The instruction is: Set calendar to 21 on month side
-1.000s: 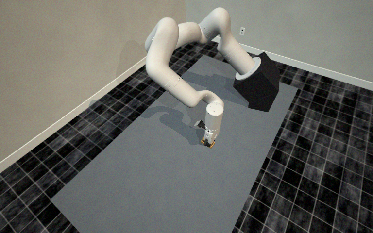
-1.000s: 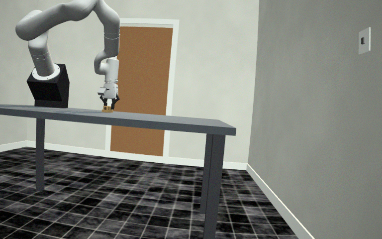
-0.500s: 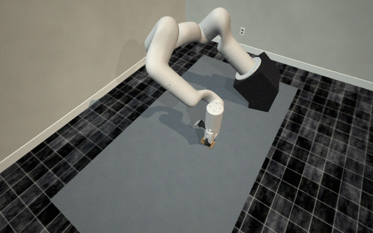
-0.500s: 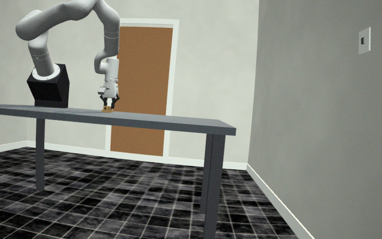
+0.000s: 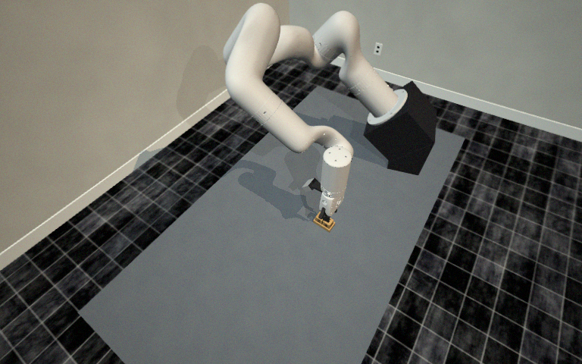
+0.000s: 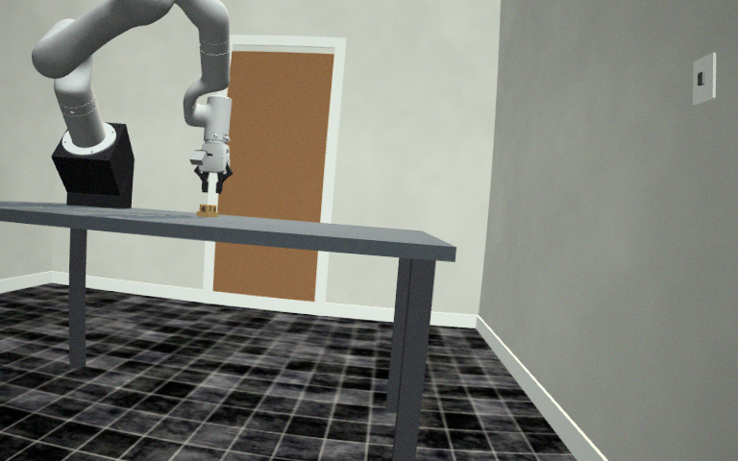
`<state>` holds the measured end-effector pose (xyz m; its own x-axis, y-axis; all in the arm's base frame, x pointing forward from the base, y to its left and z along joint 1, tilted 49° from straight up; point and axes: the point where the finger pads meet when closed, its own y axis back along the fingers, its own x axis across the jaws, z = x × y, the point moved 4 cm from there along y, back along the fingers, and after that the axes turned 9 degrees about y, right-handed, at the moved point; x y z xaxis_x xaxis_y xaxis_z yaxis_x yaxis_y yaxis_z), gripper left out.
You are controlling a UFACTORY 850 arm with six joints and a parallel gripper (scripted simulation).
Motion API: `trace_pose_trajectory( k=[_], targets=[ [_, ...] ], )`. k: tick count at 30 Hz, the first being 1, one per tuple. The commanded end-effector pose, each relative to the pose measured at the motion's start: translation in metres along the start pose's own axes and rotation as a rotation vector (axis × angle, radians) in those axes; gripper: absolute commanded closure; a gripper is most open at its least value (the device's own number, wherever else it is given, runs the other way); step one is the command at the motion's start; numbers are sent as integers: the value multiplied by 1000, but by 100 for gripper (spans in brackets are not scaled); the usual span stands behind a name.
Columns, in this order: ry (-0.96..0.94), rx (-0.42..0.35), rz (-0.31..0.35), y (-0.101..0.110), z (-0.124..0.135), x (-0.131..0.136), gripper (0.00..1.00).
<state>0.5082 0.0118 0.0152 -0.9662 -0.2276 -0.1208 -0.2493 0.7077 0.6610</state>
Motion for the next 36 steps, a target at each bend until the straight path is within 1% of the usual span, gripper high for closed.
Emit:
trace_pose_trajectory(
  k=[1, 3, 7, 11, 12, 36],
  targets=[
    [0, 0, 0, 19, 0, 0, 51],
    [0, 0, 0, 19, 0, 0, 51],
    [0, 0, 0, 27, 0, 0, 51],
    [0, 0, 0, 29, 0, 0, 51],
    [0, 0, 0, 29, 0, 0, 0],
    [0, 0, 0, 30, 0, 0, 0]
  ],
)
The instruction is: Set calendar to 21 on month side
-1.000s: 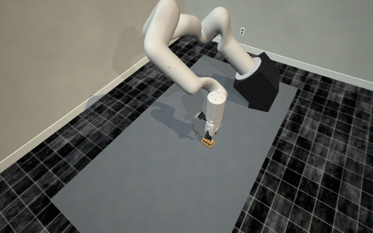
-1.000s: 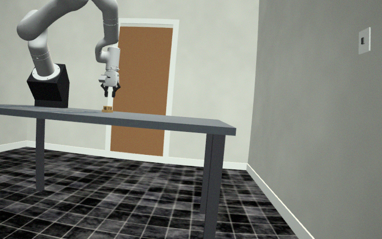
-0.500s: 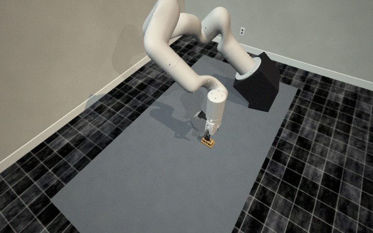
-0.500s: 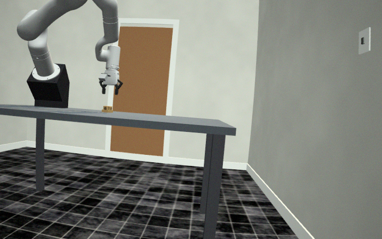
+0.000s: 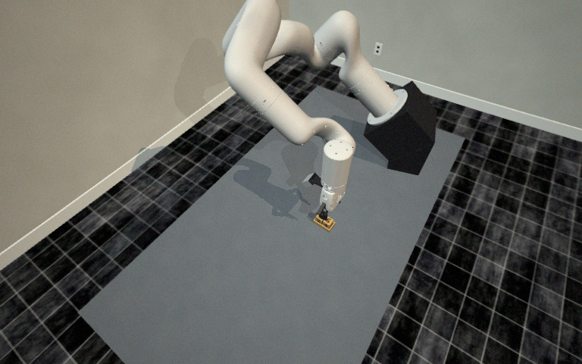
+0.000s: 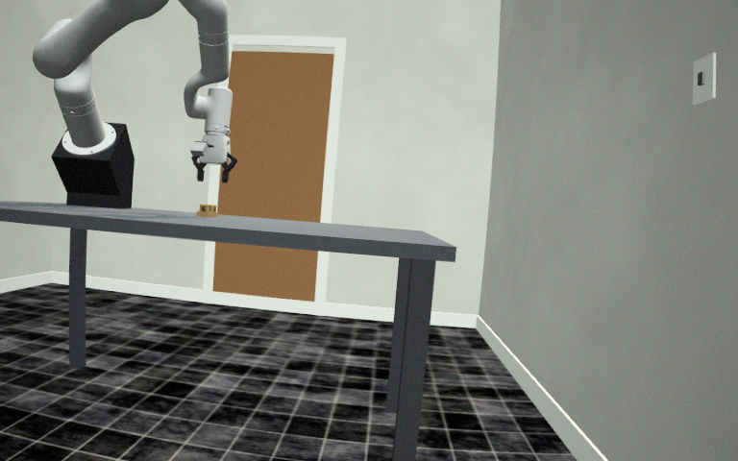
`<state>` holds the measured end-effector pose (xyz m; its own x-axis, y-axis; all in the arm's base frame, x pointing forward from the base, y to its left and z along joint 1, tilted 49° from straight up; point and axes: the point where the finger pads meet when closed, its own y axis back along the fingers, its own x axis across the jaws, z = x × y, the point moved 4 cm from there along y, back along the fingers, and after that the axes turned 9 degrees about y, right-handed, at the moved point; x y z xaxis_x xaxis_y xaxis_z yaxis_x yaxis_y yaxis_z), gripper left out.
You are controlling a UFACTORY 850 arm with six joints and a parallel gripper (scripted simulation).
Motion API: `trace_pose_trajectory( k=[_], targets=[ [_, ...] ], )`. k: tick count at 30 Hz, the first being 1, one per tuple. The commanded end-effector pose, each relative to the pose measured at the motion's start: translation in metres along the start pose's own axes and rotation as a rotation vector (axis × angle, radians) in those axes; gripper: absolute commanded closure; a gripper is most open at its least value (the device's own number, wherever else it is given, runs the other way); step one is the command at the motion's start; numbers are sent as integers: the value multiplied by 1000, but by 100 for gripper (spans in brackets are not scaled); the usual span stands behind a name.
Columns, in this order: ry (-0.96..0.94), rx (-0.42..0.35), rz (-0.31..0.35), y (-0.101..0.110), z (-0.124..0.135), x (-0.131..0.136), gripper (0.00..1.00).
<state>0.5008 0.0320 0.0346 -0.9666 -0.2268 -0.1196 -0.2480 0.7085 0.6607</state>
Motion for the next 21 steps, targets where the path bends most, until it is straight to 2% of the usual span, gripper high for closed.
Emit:
trace_pose_trajectory(
  k=[1, 7, 16, 21],
  targets=[
    [0, 0, -1, 1, 0, -1, 0],
    [0, 0, -1, 15, 0, -1, 0],
    [0, 0, -1, 51, 0, -1, 0],
    [0, 0, -1, 61, 0, -1, 0]
  ],
)
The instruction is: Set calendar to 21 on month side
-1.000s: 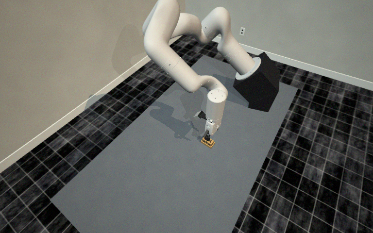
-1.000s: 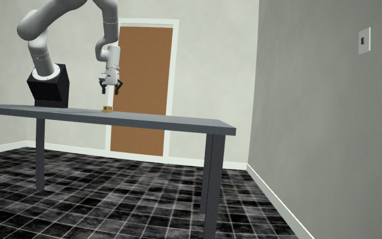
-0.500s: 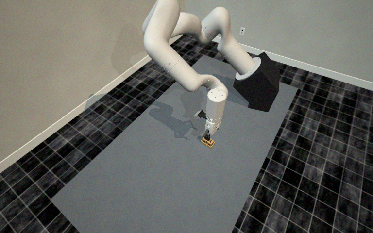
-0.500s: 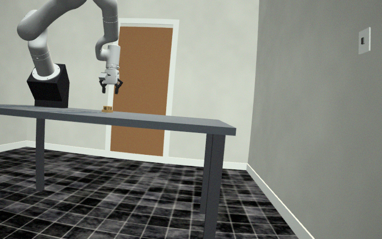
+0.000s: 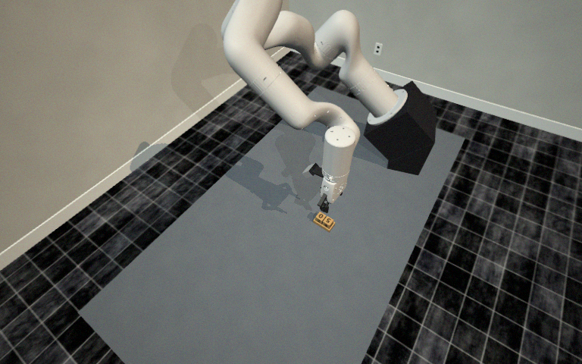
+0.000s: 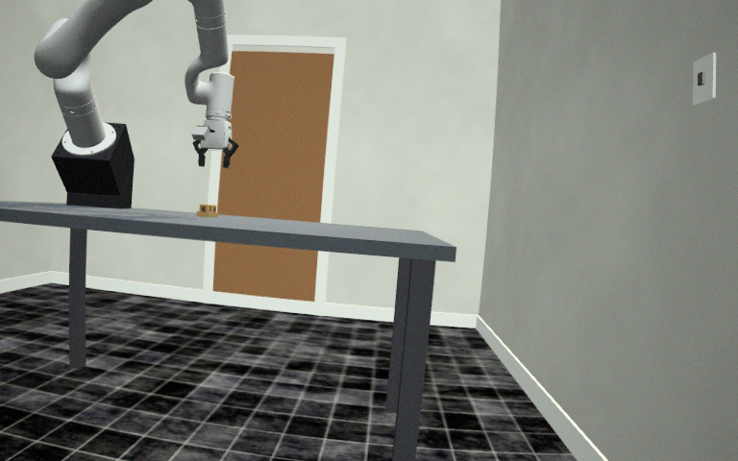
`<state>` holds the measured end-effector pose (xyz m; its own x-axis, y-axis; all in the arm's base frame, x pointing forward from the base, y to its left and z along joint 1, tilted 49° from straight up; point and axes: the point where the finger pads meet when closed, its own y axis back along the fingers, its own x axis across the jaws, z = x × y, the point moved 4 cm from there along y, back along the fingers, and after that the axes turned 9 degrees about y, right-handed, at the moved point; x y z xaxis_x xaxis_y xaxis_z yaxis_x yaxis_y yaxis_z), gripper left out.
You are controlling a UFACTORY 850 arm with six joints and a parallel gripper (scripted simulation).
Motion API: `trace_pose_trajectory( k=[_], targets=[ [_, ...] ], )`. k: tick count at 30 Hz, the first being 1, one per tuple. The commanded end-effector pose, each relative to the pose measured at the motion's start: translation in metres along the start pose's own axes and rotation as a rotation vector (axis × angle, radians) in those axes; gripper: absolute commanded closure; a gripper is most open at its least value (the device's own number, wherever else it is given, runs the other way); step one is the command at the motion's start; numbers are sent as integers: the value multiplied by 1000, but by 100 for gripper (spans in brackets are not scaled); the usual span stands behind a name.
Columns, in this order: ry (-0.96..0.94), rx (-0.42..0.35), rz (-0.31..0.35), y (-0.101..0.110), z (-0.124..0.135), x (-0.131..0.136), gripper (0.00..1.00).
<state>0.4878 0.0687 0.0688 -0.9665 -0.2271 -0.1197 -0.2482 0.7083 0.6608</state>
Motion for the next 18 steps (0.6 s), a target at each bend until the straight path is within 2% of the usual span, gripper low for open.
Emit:
trace_pose_trajectory(
  k=[1, 18],
  targets=[
    [-1, 0, -1, 12, 0, -1, 0],
    [-1, 0, -1, 18, 0, -1, 0]
  ],
)
